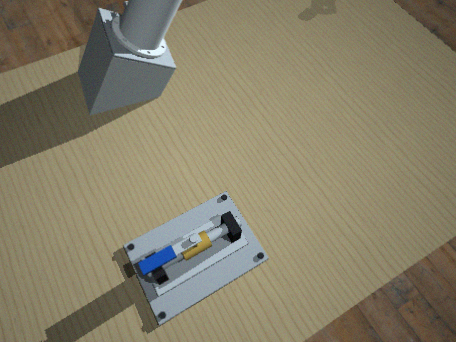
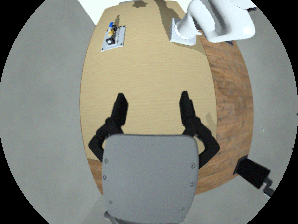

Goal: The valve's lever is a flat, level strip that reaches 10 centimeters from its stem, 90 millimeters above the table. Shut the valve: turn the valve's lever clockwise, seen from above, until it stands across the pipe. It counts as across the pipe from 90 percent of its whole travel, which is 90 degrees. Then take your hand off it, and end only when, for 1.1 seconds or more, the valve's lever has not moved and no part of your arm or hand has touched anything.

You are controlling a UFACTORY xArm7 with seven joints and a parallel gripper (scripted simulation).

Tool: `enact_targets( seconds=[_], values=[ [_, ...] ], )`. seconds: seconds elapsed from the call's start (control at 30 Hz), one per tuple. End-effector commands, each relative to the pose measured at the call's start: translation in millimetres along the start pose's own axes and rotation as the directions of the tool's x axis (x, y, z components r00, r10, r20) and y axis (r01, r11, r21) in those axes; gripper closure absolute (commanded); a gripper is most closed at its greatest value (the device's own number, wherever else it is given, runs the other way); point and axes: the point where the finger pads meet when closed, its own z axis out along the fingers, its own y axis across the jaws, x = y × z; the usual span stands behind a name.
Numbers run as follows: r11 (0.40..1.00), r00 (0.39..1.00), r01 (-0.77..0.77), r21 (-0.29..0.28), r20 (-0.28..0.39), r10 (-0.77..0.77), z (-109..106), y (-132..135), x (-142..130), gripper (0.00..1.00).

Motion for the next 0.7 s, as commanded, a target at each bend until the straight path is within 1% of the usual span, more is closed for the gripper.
enact_targets(
  seconds=[0.0, 0.4, 0.53, 0.67],
  values=[
    [1.0, 1.0, -0.002, 0.002, 0.003, 0.002, -1, 0, 1, 0.0],
    [1.0, 1.0, -0.002, 0.002, 0.008, 0.002, 2, -2, 2, 0.0],
    [1.0, 1.0, -0.002, 0.005, 0.027, 0.002, 13, -8, 5, 0.0],
    [1.0, 0.998, -0.003, 0.008, 0.069, 0.002, 36, -19, 14, 0.0]
  ],
)
